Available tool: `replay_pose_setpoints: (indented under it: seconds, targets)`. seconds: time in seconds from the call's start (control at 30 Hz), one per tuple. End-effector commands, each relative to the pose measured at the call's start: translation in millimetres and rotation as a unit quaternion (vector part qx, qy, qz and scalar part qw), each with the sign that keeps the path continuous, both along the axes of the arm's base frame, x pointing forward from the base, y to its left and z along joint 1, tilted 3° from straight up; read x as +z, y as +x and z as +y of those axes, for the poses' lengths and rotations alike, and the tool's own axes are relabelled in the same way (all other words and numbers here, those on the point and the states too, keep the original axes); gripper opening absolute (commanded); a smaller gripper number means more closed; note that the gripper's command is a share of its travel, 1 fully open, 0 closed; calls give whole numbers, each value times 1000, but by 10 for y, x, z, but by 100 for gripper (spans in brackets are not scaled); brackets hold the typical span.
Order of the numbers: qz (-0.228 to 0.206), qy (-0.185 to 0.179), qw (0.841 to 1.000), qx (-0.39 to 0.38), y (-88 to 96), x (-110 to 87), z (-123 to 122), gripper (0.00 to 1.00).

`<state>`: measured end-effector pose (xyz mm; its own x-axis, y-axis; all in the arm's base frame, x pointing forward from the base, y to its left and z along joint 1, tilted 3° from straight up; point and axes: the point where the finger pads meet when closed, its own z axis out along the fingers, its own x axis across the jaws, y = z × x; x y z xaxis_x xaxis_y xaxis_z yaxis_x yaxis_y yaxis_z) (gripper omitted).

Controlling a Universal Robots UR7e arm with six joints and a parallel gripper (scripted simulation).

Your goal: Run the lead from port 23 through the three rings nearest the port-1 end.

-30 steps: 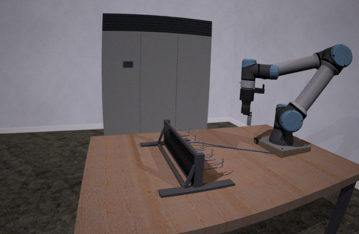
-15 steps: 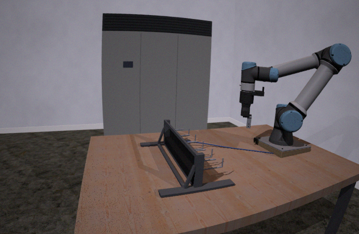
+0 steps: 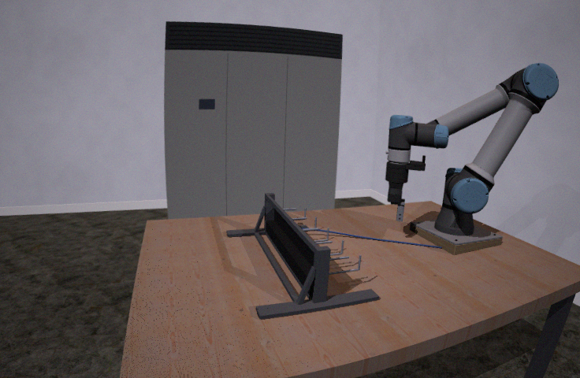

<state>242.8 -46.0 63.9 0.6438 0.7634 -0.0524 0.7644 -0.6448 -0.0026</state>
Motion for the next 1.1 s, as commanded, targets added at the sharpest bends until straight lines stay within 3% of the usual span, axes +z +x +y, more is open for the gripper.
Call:
replay_pose_setpoints:
  seconds: [0.0,0.2,0.57,1.07]
  targets:
    - [0,0,1000,0,-10,-212,-8,67]
    - [0,0,1000,0,-20,-439,-18,67]
    - [0,0,1000,0,-29,-660,-28,67]
    - [0,0,1000,0,-33,-743,-32,67]
